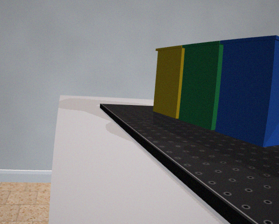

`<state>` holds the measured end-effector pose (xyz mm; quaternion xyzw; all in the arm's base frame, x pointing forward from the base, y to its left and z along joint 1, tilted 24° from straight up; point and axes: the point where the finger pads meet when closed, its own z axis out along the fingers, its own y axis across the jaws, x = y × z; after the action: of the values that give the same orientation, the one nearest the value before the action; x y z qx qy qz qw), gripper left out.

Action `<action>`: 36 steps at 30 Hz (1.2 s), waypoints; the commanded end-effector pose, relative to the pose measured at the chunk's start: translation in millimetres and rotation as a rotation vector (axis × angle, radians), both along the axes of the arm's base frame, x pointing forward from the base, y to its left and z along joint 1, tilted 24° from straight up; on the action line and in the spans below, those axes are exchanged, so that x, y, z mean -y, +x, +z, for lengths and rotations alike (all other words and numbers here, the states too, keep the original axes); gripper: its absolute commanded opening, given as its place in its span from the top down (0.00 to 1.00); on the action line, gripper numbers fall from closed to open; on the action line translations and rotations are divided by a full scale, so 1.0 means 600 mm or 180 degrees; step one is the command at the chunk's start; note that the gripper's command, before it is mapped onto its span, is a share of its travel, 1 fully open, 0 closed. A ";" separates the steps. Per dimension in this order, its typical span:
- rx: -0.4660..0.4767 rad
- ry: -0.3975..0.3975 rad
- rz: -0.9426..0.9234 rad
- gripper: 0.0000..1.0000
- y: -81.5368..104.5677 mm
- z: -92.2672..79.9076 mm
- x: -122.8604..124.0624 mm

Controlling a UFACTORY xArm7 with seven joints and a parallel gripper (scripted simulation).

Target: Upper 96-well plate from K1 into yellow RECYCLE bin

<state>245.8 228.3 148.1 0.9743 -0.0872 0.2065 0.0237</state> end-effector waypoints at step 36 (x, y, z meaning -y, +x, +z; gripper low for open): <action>0.0010 0.0006 0.0003 0.00 0.040 -0.086 0.006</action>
<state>266.5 223.9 100.0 0.9746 -0.0871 0.2051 0.0235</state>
